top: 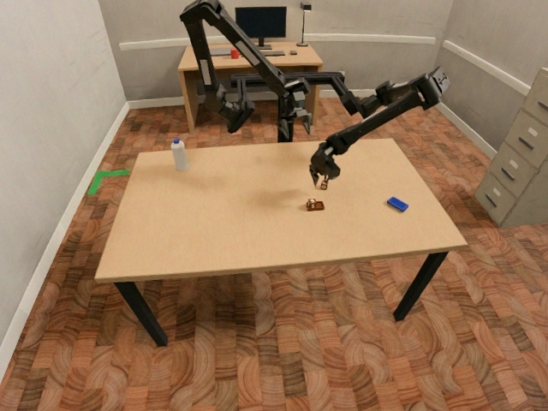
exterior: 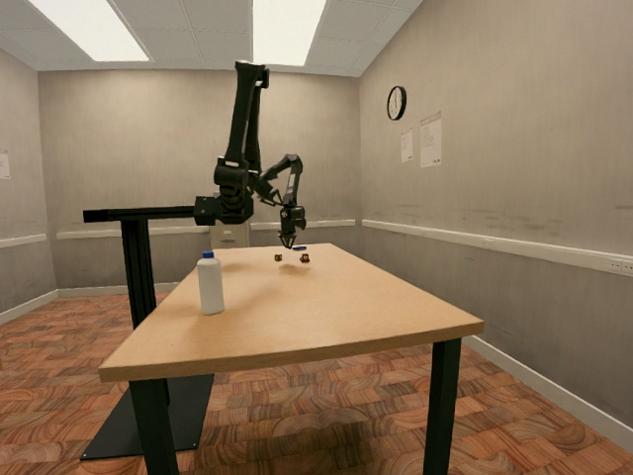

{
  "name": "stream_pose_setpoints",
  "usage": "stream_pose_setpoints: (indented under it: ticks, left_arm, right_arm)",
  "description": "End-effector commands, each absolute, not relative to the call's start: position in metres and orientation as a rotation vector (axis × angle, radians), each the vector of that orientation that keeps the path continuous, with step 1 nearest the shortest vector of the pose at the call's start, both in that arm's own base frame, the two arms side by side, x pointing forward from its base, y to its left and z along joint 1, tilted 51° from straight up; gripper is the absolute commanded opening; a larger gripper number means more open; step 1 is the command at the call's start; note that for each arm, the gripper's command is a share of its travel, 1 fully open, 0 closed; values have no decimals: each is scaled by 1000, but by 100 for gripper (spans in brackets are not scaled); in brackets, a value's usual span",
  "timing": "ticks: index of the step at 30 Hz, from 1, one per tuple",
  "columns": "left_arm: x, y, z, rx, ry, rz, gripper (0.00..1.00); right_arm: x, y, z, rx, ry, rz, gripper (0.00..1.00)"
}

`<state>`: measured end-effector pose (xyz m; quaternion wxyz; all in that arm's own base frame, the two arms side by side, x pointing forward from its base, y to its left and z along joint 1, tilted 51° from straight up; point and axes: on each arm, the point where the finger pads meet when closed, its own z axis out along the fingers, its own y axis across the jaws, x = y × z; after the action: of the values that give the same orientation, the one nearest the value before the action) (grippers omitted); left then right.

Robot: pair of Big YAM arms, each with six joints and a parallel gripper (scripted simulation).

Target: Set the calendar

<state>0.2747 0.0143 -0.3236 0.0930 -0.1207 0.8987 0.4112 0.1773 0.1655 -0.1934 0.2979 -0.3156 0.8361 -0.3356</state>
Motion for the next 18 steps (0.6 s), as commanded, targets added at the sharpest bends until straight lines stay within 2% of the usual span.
stream_pose_setpoints:
  ticks: [1,11,18]
  left_arm:
    - [275,21,-319,-686,2513,1146,55]
    - [263,28,-315,-1058,2269,1004,55]
    - [216,58,-309,-1292,2127,1003,55]
  right_arm:
    - [181,178,-196,-807,2224,-864,100]
    - [181,178,-196,-807,2224,-864,100]
    - [181,178,-196,-807,2224,-864,100]
